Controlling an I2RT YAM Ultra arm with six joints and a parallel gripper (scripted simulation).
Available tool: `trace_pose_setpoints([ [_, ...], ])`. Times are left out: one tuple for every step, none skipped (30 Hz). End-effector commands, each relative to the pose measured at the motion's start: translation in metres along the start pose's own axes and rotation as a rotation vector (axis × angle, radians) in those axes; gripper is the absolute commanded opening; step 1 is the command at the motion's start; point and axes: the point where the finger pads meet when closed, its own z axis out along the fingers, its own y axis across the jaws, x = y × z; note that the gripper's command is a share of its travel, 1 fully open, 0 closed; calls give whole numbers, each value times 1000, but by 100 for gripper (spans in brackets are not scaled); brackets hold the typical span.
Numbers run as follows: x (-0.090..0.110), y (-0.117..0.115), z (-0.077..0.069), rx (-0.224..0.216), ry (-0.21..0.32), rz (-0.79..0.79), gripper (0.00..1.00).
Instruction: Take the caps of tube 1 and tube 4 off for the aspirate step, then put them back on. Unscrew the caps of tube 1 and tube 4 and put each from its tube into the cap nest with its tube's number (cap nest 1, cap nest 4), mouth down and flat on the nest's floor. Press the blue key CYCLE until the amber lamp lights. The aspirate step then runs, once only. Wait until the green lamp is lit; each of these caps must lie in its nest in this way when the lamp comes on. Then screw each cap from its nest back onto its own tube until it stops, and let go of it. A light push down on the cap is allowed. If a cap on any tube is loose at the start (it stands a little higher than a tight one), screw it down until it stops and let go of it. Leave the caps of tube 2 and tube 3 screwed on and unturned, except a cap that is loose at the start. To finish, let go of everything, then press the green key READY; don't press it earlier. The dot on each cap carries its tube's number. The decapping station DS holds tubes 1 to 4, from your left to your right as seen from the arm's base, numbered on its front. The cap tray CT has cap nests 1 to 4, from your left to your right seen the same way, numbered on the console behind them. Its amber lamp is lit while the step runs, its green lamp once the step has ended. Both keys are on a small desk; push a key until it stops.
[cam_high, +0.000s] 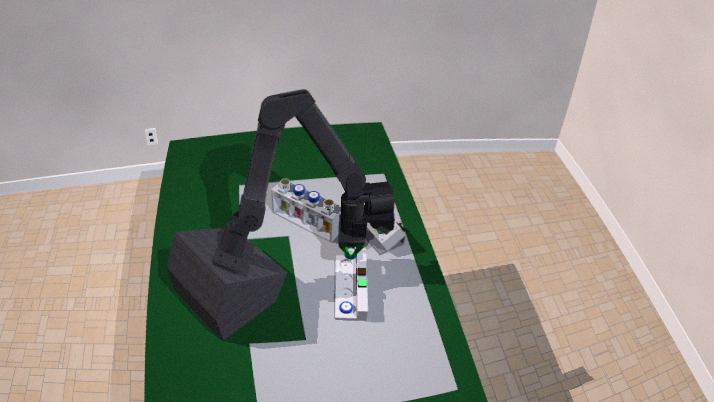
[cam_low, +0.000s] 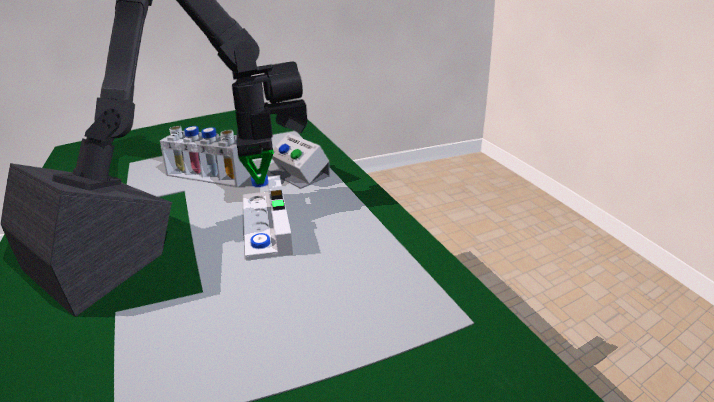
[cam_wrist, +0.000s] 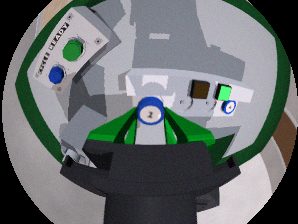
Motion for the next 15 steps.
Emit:
trace_pose_setpoints([
  [7, -2, -16, 5, 31, 5, 0],
  [7, -2, -16, 5, 31, 5, 0],
  [7, -2, -16, 5, 31, 5, 0],
  [7, -2, -21, 5, 31, 5, 0],
  [7, -2, -26, 5, 31, 5, 0],
  [7, -2, -31, 5, 31, 5, 0],
  [7, -2, -36, 5, 31, 5, 0],
  [6, -1, -41, 5, 31, 5, 0],
  [6, -1, -46, 5, 31, 5, 0],
  [6, -1, -51, 5, 31, 5, 0],
  [6, -1, -56, 6, 31, 5, 0],
  [6, -1, -61, 6, 31, 5, 0],
  [6, -1, -66, 6, 31, 5, 0],
  [5, -1, -71, 6, 31, 5, 0],
  [5, -1, -76, 6, 31, 5, 0],
])
